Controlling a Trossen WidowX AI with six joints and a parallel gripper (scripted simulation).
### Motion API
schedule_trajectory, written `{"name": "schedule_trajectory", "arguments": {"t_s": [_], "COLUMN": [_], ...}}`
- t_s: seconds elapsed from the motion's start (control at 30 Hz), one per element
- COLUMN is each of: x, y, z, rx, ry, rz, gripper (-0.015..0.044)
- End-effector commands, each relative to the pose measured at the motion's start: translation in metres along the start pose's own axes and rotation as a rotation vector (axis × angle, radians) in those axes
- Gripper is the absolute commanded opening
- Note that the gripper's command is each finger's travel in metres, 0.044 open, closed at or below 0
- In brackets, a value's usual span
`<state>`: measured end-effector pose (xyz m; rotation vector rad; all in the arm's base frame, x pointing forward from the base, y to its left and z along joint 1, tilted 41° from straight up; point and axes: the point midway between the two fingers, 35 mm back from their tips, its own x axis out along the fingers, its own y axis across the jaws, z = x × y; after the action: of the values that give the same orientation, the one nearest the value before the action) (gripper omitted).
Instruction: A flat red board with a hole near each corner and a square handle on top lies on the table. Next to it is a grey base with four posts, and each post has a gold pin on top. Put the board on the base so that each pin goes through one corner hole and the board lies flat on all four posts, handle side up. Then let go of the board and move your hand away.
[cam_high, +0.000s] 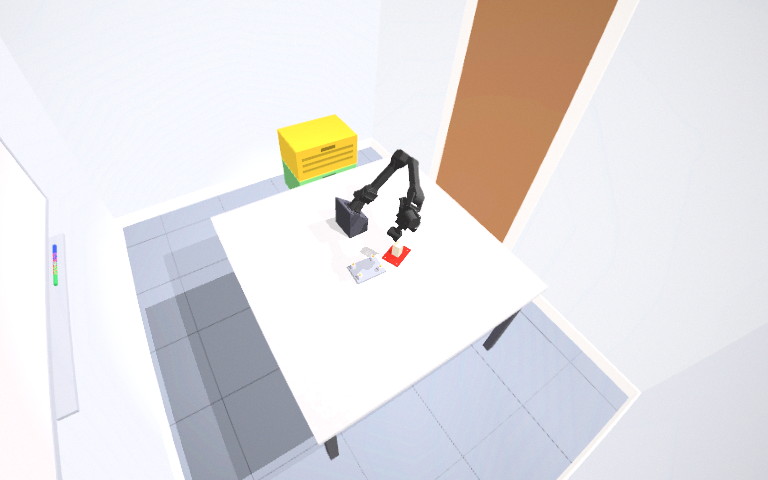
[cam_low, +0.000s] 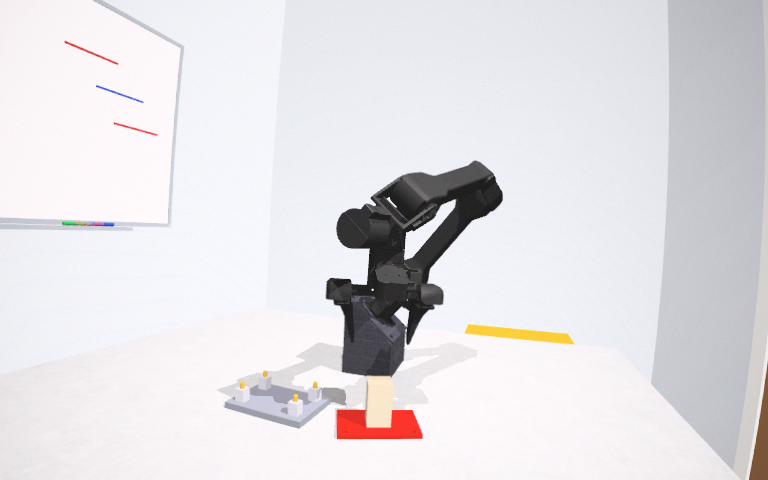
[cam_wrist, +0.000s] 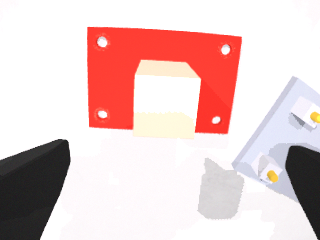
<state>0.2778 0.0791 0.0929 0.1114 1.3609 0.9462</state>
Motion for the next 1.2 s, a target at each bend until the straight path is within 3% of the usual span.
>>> {"name": "schedule_trajectory", "arguments": {"t_s": [0.0, 0.2, 1.17], "x": [-0.001, 0.034, 0.079], "y": [0.004, 0.005, 0.004], "z": [-0.002, -0.002, 0.0], "rx": [0.028, 0.028, 0.027], "ry": [-0.006, -0.007, -0.007], "rz": [0.02, 0.021, 0.02], "gripper": [0.044, 0.044, 0.044]}}
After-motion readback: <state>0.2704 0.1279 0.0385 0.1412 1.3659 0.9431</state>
